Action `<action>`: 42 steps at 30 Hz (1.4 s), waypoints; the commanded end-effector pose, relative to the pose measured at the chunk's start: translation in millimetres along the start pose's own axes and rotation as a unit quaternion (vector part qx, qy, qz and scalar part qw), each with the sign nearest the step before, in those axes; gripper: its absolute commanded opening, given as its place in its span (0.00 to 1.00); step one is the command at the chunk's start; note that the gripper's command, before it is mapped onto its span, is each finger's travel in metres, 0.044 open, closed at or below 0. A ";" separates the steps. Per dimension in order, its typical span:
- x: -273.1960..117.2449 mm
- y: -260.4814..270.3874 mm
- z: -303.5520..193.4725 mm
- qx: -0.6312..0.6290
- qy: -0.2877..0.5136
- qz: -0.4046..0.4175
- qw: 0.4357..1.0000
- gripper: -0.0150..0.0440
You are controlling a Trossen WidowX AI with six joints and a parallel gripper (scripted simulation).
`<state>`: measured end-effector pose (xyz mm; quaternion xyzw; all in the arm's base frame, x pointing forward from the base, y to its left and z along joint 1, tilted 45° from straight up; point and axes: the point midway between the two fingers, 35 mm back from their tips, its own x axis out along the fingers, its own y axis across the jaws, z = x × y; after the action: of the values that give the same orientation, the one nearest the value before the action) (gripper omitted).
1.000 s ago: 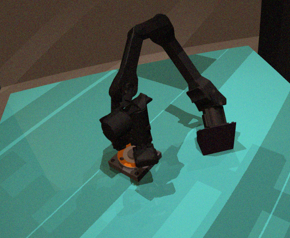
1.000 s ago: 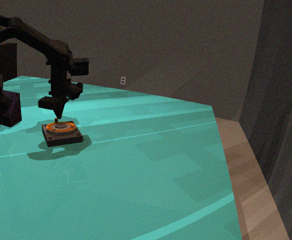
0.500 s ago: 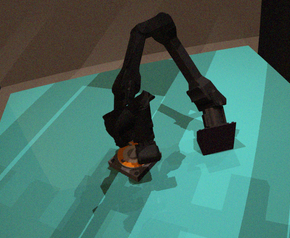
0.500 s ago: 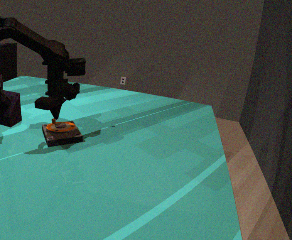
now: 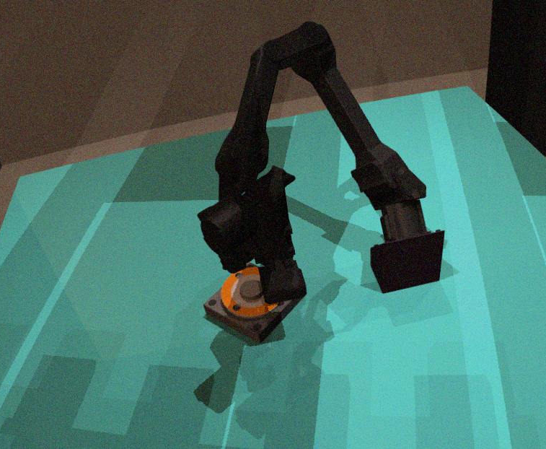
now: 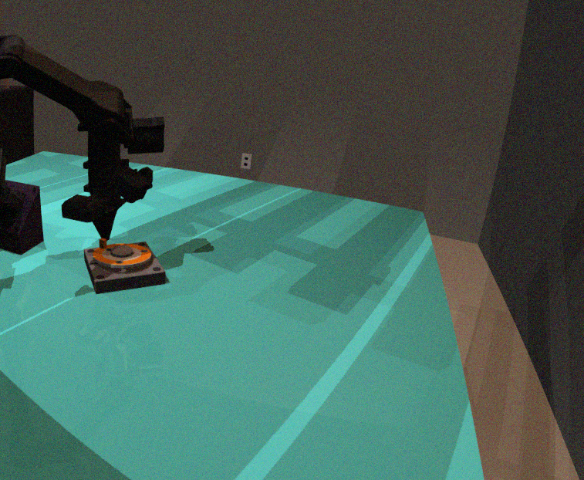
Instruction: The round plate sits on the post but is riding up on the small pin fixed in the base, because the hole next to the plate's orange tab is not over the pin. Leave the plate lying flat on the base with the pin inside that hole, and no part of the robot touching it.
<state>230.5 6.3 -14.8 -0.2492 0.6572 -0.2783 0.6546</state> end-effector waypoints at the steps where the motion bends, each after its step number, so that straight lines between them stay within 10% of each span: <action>1: 1.2 -6.3 -2.9 -0.004 0.003 -0.005 1.000 0.25; 42: -2.2 -44.8 0.9 -0.004 0.003 -0.006 1.000 0.25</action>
<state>228.6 -22.0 16.3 -0.2520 0.6593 -0.2807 0.6504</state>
